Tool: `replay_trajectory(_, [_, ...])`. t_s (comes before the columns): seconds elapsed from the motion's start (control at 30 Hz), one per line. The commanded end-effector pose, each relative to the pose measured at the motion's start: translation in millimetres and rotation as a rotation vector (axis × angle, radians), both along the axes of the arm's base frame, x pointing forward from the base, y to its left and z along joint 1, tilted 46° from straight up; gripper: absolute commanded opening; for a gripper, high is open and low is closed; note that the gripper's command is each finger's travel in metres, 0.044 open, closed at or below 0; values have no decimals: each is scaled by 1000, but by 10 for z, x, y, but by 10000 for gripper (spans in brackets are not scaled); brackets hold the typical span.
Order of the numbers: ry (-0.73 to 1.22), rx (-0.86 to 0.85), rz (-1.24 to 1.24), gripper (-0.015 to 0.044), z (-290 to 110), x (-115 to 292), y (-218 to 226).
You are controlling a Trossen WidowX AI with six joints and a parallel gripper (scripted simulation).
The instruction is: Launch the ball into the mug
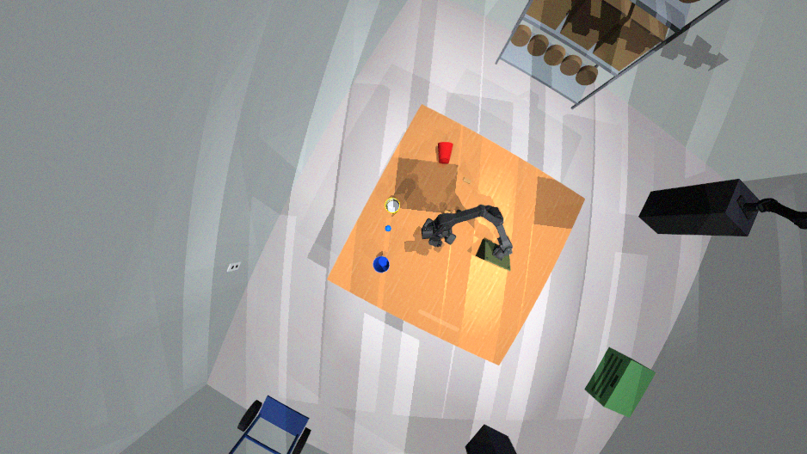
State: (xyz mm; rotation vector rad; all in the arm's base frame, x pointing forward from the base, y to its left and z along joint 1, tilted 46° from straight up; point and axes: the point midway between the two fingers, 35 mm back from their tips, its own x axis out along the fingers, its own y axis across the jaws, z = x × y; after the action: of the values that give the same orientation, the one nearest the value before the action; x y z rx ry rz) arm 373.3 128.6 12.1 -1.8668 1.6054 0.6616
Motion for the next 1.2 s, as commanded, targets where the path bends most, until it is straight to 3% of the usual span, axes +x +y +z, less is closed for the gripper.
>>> replay_trajectory(0.0, [-16,13,11,440,266,-85,267])
replay_trajectory(0.3, [-27,9,27,440,217,-84,229])
replay_trajectory(0.47, [-27,8,26,440,-91,0,-79])
replay_trajectory(1.17, [-28,8,27,440,-291,62,-270])
